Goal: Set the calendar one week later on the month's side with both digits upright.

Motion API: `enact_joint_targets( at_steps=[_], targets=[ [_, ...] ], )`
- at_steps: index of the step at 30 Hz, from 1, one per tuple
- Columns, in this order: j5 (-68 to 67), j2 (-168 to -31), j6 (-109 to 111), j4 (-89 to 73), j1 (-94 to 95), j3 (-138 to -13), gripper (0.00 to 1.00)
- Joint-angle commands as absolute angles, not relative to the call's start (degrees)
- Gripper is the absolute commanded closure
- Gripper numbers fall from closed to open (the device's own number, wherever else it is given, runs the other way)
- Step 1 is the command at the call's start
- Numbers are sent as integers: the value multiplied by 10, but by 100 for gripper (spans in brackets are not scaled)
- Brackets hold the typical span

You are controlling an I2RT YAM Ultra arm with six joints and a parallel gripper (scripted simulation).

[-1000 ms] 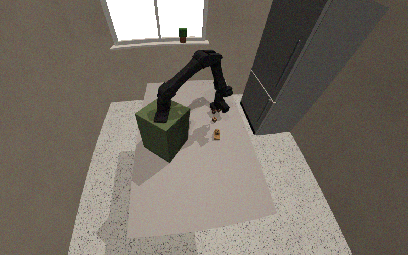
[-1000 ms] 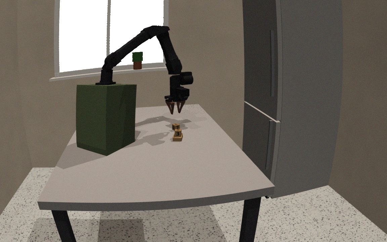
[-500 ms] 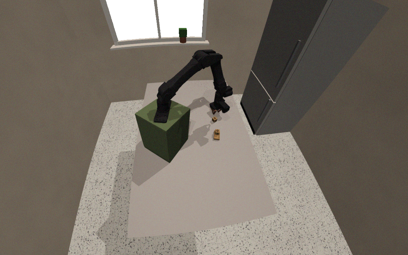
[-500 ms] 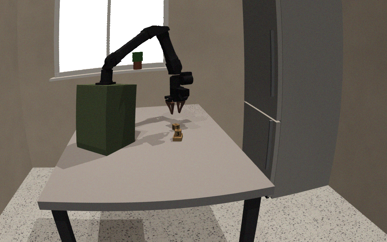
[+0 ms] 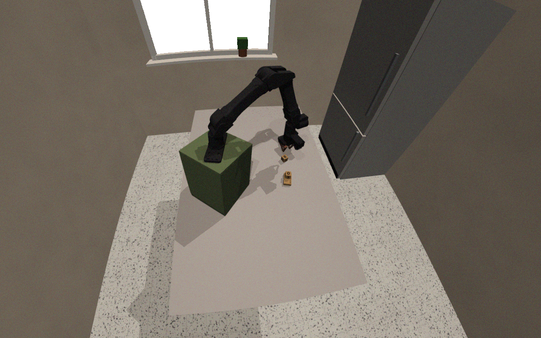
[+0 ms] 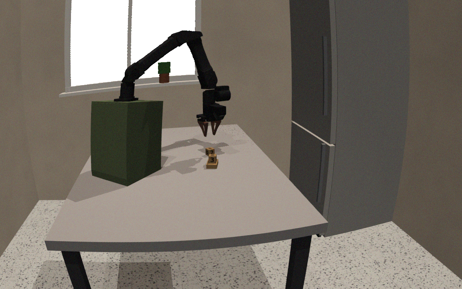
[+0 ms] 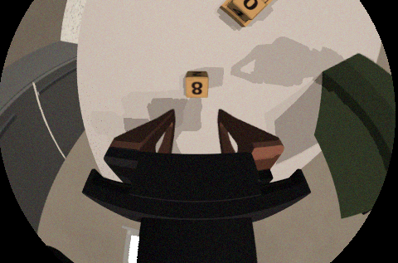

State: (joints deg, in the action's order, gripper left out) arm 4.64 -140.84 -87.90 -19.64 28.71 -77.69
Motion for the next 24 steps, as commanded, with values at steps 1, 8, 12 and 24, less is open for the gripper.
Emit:
enact_joint_targets(
  at_steps=[1,8,12,24],
  targets=[
    [42,-1403,-879,-197,286,-778,53],
    [42,-1406,-879,-195,287,-779,53],
    [42,-1411,-879,-192,287,-780,53],
    [42,-1433,-880,-178,288,-789,53]
  ],
)
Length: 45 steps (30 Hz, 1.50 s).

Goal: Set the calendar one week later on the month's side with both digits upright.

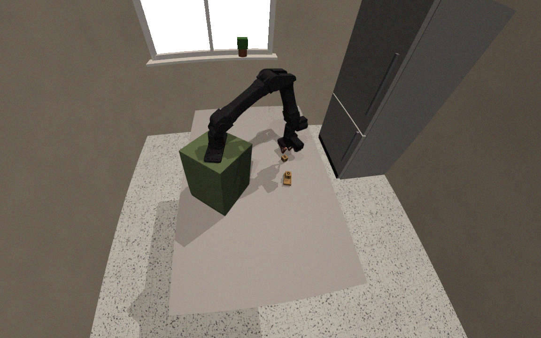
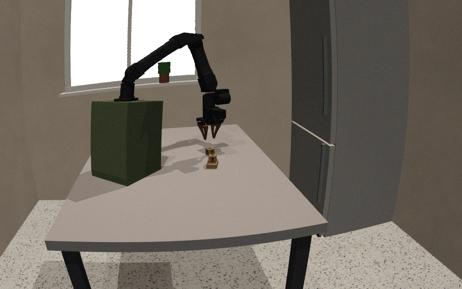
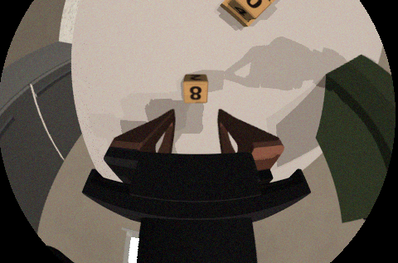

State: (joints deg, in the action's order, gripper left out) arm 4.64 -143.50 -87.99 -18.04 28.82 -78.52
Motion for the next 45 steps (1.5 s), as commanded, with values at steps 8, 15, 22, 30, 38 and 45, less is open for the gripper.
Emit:
enact_joint_targets(
  at_steps=[8,15,22,30,38,45],
  targets=[
    [42,-1457,-881,-164,289,-799,53],
    [42,-1471,-882,-156,290,-805,53],
    [42,-1487,-883,-148,291,-813,53],
    [42,-1497,-883,-144,291,-819,53],
    [42,-1499,-884,-143,291,-819,53],
    [42,-1499,-884,-143,291,-819,53]
  ],
)
